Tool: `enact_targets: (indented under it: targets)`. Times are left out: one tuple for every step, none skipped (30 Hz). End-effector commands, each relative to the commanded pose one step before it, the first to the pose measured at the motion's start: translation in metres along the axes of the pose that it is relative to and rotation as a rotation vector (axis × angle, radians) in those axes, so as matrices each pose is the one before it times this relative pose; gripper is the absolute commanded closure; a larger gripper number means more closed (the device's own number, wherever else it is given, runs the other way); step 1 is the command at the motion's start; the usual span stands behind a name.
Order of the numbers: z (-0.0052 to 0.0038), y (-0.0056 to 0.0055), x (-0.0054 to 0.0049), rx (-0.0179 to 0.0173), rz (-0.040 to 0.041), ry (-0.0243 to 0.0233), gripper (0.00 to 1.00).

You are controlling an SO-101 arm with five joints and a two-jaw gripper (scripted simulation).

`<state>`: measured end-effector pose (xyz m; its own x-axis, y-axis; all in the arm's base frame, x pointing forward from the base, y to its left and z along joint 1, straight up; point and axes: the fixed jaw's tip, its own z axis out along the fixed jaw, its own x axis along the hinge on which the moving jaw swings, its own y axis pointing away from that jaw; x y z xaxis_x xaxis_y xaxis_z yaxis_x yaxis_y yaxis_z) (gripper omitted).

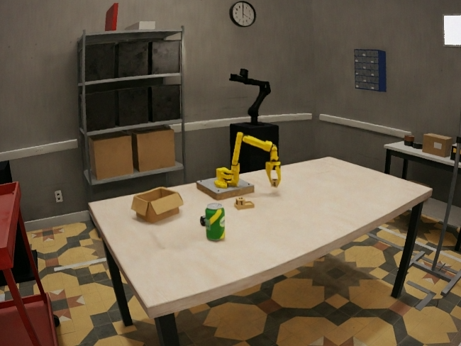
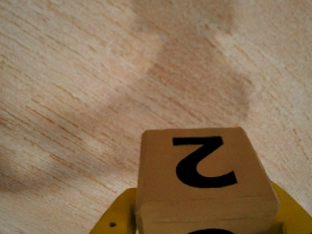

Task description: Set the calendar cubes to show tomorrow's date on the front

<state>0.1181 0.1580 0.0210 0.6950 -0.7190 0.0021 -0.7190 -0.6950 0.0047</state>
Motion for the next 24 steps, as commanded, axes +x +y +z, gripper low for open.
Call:
enact_targets:
  targets:
    - [0.000300,-0.00282,-0.00324,0.01119,-0.01389,-0.00317,1.00]
    - [0.000000,0.00000,0.00000,0.00000,0.00000,0.00000,1.00]
    - [0.000000,0.00000,0.00000,0.00000,0.00000,0.00000,1.00]
    - [-0.000202,-0.00040,-0.00010,0.00175,-0.01188,-0.00026,1.00]
    - [0.000000,0.00000,0.00000,0.00000,0.00000,0.00000,1.00]
    - [0.000000,0.00000,0.00000,0.00000,0.00000,0.00000,1.00]
    - [0.000000,0.00000,0.00000,0.00000,0.00000,0.00000,1.00]
    - [0.000000,0.00000,0.00000,0.00000,0.00000,0.00000,1.00]
    - [0.000000,0.00000,0.00000,0.00000,0.00000,0.00000,1.00]
    - [0.000000,0.00000,0.00000,0.00000,0.00000,0.00000,1.00]
    - [0.000000,0.00000,0.00000,0.00000,0.00000,0.00000,1.00]
    - [0.000000,0.00000,0.00000,0.00000,0.00000,0.00000,1.00]
    - [0.000000,0.00000,0.00000,0.00000,0.00000,0.00000,1.00]
    - [0.000000,0.00000,0.00000,0.00000,0.00000,0.00000,1.00]
    - [0.000000,0.00000,0.00000,0.00000,0.00000,0.00000,1.00]
    - [0.000000,0.00000,0.00000,0.00000,0.00000,0.00000,1.00]
    - [0.000000,0.00000,0.00000,0.00000,0.00000,0.00000,1.00]
    - [0.000000,0.00000,0.00000,0.00000,0.00000,0.00000,1.00]
    - [0.000000,0.00000,0.00000,0.00000,0.00000,0.00000,1.00]
    - [0.000000,0.00000,0.00000,0.00000,0.00000,0.00000,1.00]
    - [0.000010,0.00000,0.00000,0.00000,0.00002,-0.00001,1.00]
    - [0.000102,-0.00001,0.00000,0.00000,0.00000,0.00000,1.00]
    - [0.000234,0.00000,0.00000,0.00000,0.00000,0.00000,1.00]
    - [0.000390,0.00000,0.00000,0.00000,0.00000,0.00000,1.00]
